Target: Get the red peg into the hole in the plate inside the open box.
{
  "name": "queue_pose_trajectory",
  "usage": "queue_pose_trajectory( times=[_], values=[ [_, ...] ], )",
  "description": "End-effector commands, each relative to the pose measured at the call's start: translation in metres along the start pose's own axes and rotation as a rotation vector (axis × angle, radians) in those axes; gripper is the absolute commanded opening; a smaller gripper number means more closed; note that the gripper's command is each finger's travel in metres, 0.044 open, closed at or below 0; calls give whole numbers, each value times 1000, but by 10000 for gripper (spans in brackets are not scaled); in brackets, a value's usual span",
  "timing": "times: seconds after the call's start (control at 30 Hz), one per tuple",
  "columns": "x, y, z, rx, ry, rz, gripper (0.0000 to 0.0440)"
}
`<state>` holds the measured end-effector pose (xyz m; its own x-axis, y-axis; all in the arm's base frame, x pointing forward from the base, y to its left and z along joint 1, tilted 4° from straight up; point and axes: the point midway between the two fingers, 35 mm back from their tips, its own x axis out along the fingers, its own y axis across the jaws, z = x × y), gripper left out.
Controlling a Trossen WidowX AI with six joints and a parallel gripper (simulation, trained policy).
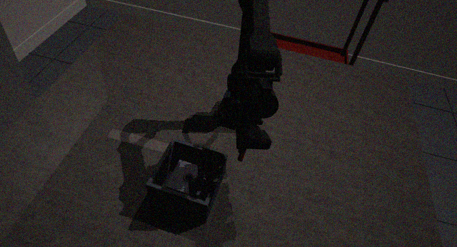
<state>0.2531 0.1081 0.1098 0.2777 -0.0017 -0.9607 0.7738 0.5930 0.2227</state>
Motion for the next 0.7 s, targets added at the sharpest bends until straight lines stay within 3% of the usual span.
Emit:
queue_pose_trajectory(
  times=[0.0,0.67],
  values=[
    [-1,4,18,15,-21,-2,0],
    [17,2,100,134,-78,-29,1]
  ],
)
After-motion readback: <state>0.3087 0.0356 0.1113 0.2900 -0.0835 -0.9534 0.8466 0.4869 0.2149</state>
